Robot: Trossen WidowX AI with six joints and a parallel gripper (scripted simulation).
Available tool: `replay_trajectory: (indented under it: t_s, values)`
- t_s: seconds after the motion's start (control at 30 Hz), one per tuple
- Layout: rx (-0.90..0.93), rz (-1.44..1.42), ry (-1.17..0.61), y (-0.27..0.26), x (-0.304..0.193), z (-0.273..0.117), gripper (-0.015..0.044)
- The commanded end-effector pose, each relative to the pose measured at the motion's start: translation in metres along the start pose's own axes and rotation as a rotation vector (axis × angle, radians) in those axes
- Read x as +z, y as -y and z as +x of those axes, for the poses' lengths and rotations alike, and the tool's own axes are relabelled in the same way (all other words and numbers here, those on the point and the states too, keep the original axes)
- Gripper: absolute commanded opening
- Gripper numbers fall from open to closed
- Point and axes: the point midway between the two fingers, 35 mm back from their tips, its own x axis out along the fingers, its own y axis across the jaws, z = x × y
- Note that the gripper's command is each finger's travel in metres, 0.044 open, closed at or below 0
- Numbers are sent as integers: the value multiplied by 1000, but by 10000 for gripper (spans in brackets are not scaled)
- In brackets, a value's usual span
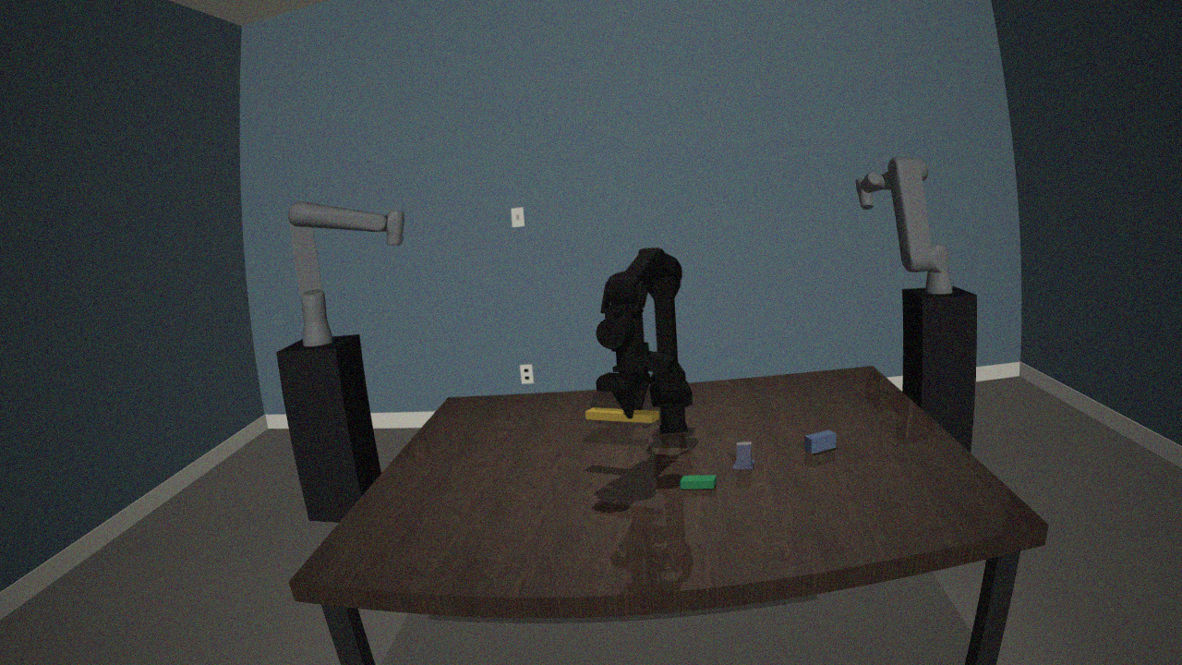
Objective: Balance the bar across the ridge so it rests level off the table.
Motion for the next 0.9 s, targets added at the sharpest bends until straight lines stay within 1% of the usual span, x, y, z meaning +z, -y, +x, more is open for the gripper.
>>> replay_trajectory:
  t_s: [0.0, 0.87]
  values:
    - [12, 75, -1, 4, 13, 1, 0]
    - [13, 539, 4, 12, 98, -3, 0]
